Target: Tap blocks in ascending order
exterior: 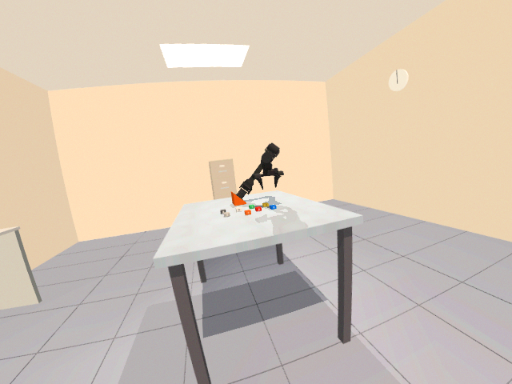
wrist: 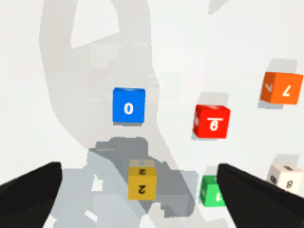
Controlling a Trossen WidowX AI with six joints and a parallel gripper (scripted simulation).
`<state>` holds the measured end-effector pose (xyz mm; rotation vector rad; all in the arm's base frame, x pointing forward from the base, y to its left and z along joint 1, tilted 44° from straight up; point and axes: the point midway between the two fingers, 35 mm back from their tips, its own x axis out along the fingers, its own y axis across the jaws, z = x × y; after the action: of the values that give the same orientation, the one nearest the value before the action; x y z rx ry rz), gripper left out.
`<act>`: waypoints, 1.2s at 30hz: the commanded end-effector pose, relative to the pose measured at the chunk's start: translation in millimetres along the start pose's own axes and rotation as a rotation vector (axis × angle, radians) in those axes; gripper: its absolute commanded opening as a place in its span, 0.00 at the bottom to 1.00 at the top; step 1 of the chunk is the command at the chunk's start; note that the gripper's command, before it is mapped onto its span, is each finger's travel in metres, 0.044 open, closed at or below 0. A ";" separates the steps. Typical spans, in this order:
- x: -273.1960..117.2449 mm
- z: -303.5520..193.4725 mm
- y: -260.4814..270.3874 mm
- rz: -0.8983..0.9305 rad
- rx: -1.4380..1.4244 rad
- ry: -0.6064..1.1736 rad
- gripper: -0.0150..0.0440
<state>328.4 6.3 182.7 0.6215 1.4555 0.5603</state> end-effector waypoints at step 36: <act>1.1 -8.1 -87.3 0.003 0.008 0.001 0.93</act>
<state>318.4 -55.0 122.8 0.6395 1.4578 0.5554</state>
